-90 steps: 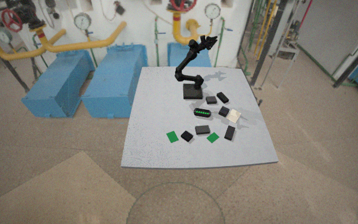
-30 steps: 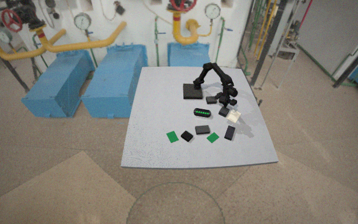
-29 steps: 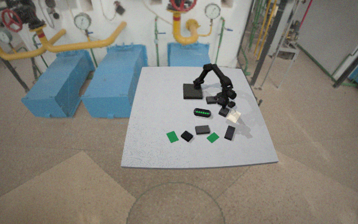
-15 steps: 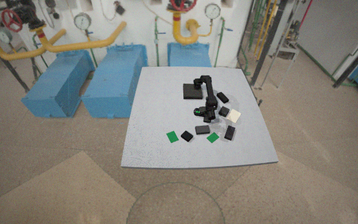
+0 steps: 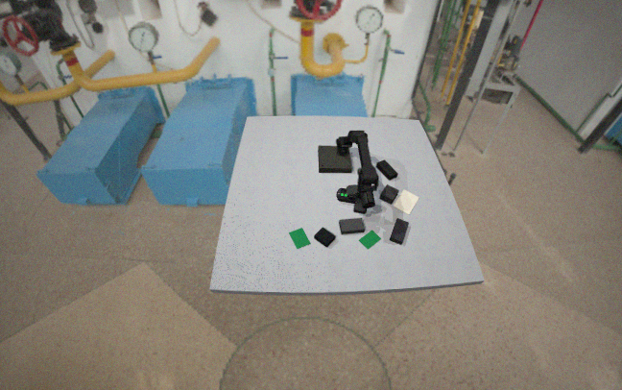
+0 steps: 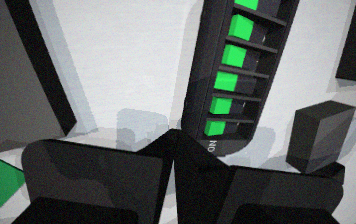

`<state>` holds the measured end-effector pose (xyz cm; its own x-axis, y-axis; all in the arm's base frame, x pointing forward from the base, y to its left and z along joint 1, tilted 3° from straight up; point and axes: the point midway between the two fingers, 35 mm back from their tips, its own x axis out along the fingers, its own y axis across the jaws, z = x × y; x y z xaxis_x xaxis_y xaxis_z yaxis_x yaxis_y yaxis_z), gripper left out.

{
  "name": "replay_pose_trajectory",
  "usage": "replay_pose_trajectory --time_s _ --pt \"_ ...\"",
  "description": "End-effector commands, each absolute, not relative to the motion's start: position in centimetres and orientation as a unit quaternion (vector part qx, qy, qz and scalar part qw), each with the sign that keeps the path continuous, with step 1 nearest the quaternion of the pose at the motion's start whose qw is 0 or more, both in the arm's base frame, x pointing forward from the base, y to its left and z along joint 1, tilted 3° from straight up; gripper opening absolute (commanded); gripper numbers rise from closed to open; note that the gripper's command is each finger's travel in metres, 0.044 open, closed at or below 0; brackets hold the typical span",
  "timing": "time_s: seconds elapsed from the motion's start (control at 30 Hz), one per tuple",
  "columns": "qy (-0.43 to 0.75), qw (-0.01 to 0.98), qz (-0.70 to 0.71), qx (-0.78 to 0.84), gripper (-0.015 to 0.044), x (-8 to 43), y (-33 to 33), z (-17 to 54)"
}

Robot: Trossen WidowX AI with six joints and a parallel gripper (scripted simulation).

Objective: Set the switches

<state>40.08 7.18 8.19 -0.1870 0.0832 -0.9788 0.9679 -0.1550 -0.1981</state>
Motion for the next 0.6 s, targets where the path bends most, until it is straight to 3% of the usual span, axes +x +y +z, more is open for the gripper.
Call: replay_pose_trajectory --time_s 0.0,0.57 --pt "0.508 0.406 -0.555 0.518 0.0 39.3 6.3 9.0" --pt "0.42 0.49 -0.482 0.593 0.0 32.0 1.6 8.9"
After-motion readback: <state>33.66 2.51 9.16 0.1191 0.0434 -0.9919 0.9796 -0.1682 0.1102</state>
